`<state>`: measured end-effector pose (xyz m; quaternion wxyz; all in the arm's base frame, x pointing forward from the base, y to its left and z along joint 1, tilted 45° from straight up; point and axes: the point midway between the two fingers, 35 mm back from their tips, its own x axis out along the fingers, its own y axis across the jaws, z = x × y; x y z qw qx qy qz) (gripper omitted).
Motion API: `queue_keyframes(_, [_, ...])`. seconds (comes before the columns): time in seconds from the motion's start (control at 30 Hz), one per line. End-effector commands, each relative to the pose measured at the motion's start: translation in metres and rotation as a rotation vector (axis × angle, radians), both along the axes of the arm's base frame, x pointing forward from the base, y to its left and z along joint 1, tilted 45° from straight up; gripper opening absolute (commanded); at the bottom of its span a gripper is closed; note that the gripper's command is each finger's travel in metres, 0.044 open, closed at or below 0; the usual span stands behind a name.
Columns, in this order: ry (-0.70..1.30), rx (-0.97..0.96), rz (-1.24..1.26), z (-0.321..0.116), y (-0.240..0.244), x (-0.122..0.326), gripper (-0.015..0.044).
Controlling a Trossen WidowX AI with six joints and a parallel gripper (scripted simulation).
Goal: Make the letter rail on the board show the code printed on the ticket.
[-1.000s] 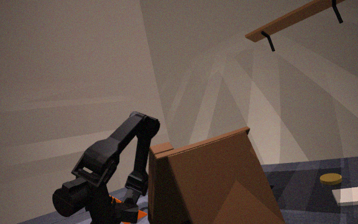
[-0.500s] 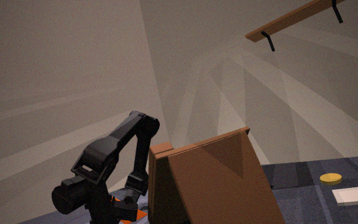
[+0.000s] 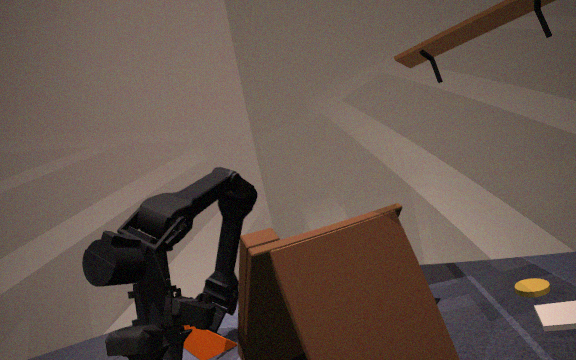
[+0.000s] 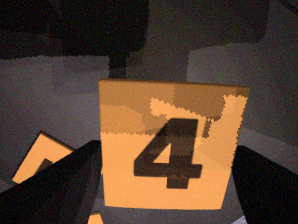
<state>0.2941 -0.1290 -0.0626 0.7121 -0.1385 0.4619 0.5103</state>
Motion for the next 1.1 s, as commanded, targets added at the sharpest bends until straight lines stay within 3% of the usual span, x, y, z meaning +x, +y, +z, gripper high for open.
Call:
queue_keyframes(0.0, [0.002, -0.065, -0.074, 0.013, -0.011, 0.010, 0.0000])
queue_keyframes(1.07, [-0.037, -0.284, -0.779, 0.124, -0.056, 0.066, 0.0000])
